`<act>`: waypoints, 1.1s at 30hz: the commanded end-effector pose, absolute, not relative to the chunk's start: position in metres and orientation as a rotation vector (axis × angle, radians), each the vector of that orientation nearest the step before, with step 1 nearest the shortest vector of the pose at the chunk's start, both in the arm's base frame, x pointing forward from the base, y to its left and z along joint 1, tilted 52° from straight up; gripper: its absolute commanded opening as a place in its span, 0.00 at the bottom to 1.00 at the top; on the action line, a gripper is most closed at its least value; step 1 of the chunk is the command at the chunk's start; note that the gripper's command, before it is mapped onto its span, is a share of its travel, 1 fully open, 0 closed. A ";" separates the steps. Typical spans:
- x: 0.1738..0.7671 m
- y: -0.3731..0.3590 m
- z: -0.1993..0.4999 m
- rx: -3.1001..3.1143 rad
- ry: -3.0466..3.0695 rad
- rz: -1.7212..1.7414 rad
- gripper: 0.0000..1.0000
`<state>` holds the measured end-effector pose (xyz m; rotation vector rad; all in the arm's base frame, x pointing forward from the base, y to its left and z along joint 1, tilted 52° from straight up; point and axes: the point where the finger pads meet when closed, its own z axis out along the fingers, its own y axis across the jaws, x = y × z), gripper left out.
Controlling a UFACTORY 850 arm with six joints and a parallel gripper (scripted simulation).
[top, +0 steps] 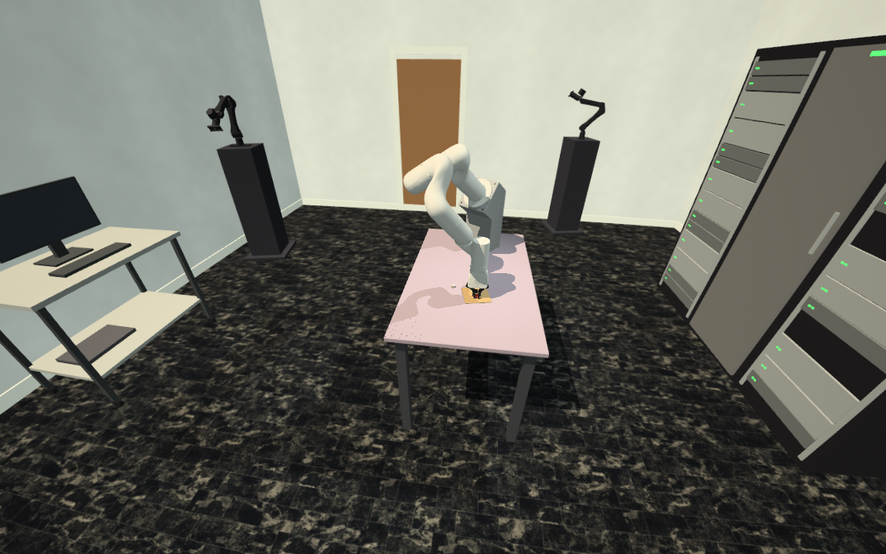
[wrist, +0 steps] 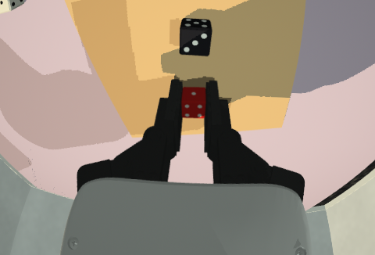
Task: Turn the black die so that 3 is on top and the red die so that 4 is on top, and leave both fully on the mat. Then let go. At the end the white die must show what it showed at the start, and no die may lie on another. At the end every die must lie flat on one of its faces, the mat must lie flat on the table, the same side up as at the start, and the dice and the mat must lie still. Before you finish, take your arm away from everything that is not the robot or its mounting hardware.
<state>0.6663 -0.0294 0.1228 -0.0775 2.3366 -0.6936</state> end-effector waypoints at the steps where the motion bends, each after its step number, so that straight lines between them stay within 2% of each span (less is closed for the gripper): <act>1: 0.666 -0.029 0.123 -0.078 2.336 -0.693 0.11; 25: 0.666 -0.029 0.123 -0.078 2.336 -0.693 0.11; 26: 0.666 -0.029 0.123 -0.078 2.336 -0.693 0.15; 28: 0.666 -0.029 0.123 -0.078 2.336 -0.693 0.15; 29: 0.666 -0.029 0.123 -0.078 2.336 -0.693 0.19; 31: 0.666 -0.029 0.123 -0.078 2.336 -0.693 0.19; 32: 0.666 -0.029 0.123 -0.078 2.336 -0.693 0.23; 33: 0.666 -0.029 0.123 -0.078 2.336 -0.693 0.23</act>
